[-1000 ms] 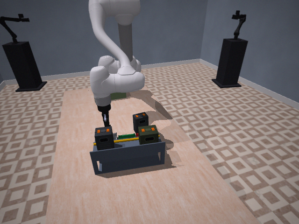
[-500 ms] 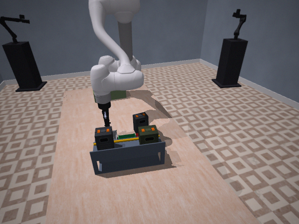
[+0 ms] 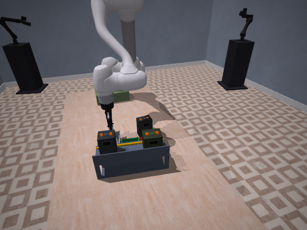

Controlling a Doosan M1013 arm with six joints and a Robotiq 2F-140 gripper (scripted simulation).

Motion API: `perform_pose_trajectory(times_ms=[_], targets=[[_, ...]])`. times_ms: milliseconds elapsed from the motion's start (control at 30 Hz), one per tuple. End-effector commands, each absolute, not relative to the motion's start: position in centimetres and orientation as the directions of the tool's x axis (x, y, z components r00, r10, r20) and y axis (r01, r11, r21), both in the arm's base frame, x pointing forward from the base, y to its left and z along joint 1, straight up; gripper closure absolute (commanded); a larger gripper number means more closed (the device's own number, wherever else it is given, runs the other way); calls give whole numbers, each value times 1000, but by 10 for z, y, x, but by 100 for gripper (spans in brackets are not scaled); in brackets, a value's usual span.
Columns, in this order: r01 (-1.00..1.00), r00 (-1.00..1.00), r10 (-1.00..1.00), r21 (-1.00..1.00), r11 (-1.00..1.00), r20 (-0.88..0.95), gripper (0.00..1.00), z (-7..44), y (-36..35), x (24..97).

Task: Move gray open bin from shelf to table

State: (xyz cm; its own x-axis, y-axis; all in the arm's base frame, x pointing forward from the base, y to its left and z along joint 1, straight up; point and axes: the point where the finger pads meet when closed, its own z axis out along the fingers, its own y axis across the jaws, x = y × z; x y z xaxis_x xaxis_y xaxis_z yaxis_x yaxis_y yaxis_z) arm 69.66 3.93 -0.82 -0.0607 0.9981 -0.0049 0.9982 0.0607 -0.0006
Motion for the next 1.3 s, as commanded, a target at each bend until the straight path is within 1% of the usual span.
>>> perform_pose_trajectory(times_ms=[0,133,300,700,867,1267], targets=[[998,-60,998,1,60,-5,100,-7,39,696],[998,-60,998,1,60,-5,100,-7,39,696],[998,-60,998,1,60,-5,100,-8,37,666],[998,-60,998,1,60,-5,100,-8,37,666],[998,-60,998,1,60,-5,100,-8,36,636],[998,-60,998,1,60,-5,100,-8,36,636]])
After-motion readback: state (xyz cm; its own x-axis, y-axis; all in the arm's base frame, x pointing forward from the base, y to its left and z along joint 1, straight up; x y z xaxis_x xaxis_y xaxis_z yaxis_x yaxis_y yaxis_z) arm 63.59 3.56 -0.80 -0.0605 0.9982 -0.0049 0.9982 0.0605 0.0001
